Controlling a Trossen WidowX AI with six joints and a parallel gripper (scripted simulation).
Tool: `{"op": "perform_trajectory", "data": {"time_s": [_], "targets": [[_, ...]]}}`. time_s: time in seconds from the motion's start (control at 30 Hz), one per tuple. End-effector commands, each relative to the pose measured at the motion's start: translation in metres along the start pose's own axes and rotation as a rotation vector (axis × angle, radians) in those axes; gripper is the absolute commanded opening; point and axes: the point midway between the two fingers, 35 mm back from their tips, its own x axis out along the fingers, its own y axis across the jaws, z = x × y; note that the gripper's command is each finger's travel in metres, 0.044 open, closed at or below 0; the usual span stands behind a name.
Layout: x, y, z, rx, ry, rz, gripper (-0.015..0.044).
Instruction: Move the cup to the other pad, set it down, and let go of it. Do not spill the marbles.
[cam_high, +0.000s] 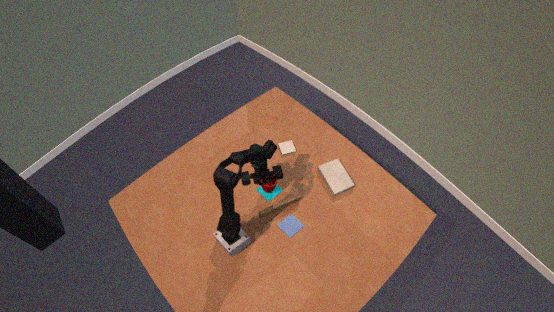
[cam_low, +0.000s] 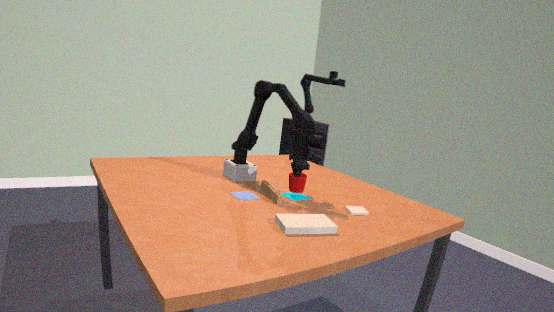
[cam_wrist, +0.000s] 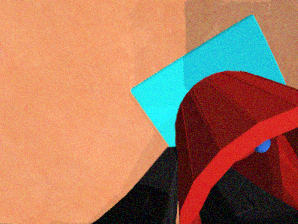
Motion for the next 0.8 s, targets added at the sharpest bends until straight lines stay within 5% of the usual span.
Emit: {"op": "perform_trajectory", "data": {"time_s": [0.0, 0.7, 0.77], "targets": [[0.0082, 0.0004, -0.0017, 0.004, 0.007, -0.001, 0.0], [0.015, 0.001, -0.001, 0.0, 0.003, 0.002, 0.0], [0.015, 0.001, -0.001, 0.0, 0.003, 0.002, 0.0053]]}}
